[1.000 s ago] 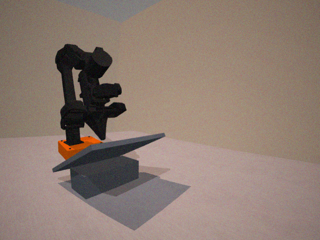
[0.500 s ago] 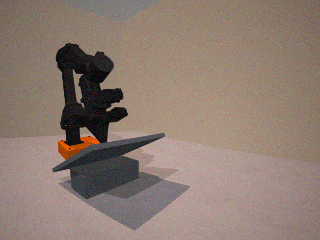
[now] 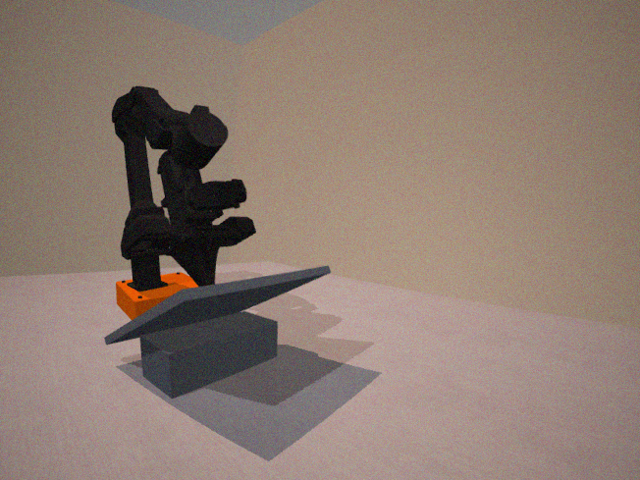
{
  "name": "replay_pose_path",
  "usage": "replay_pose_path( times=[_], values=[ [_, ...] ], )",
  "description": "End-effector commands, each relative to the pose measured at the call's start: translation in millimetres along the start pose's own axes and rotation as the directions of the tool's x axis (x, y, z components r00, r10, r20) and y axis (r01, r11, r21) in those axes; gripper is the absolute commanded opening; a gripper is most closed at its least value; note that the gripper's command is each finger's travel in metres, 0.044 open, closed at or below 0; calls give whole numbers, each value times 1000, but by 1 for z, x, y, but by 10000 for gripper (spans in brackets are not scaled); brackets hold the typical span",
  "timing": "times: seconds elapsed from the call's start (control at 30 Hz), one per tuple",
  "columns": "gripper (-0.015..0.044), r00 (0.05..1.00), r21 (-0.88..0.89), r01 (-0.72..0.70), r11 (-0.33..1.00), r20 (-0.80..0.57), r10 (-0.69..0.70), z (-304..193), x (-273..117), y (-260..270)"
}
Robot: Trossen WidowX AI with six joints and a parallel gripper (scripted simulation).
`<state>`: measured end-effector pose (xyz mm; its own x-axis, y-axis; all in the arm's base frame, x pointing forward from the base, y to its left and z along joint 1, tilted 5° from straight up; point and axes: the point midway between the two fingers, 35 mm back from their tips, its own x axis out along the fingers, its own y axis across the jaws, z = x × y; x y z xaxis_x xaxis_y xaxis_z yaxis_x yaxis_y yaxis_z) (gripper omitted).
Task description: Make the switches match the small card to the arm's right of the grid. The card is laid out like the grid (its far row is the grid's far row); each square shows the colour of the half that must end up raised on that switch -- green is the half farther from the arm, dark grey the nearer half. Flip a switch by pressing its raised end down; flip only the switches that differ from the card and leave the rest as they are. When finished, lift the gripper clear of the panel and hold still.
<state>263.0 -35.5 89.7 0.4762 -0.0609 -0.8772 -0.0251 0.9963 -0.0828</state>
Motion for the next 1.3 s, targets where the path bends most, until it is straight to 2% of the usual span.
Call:
replay_pose_path(
  times=[0.0, 1.27],
  values=[
    [0, 1000, 5, 3, 1000, -4, -2, -1, 1, 0],
    [0, 1000, 5, 3, 1000, -4, -3, -1, 4, 0]
  ],
)
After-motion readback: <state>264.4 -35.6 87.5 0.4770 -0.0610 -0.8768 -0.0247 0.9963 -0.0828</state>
